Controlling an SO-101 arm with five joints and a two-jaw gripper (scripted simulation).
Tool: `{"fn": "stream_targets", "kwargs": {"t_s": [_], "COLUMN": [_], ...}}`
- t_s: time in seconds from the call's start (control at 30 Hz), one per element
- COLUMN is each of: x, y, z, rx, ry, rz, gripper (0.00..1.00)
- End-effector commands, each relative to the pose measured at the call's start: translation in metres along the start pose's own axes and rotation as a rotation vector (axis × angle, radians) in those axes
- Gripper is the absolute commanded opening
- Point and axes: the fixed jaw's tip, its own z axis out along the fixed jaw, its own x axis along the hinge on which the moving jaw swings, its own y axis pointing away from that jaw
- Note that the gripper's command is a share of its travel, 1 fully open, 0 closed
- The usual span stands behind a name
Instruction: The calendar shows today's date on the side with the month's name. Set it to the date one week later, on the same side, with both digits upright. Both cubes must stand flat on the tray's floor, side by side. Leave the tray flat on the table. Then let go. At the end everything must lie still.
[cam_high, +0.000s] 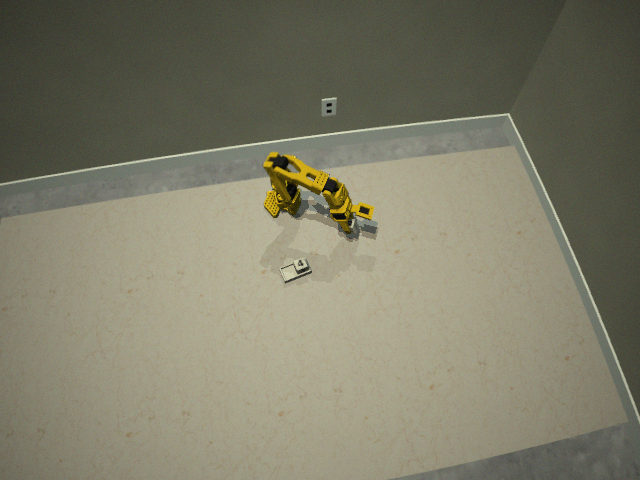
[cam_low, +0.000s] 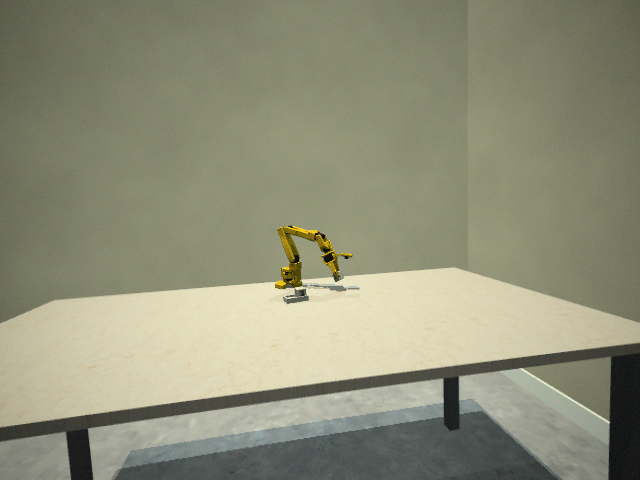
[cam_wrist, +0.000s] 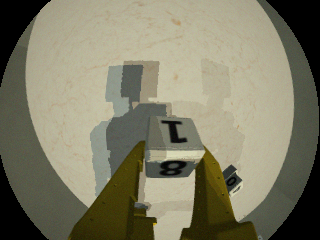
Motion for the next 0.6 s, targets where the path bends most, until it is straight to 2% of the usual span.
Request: {"fn": "stream_targets", "kwargs": {"t_s": [0.0,0.07,0.13,0.37,0.57], "x": [-0.0123,-0.0132,-0.0132,-0.0149,-0.0151], "y": [-0.0021,-0.0024,-0.0024,-0.0032,-0.0035], "z": [-0.0062,-0.0059,-0.0059,-0.0062,-0.0067], "rx": [0.015,0.019,0.019,0.029,0.031], "ry": [-0.149,-0.198,-0.198,-0.349,-0.397], "rz": [0.032,0.044,0.044,0.081,0.092], "gripper": [0.00,0.00,0.00,0.00,0.00]}}
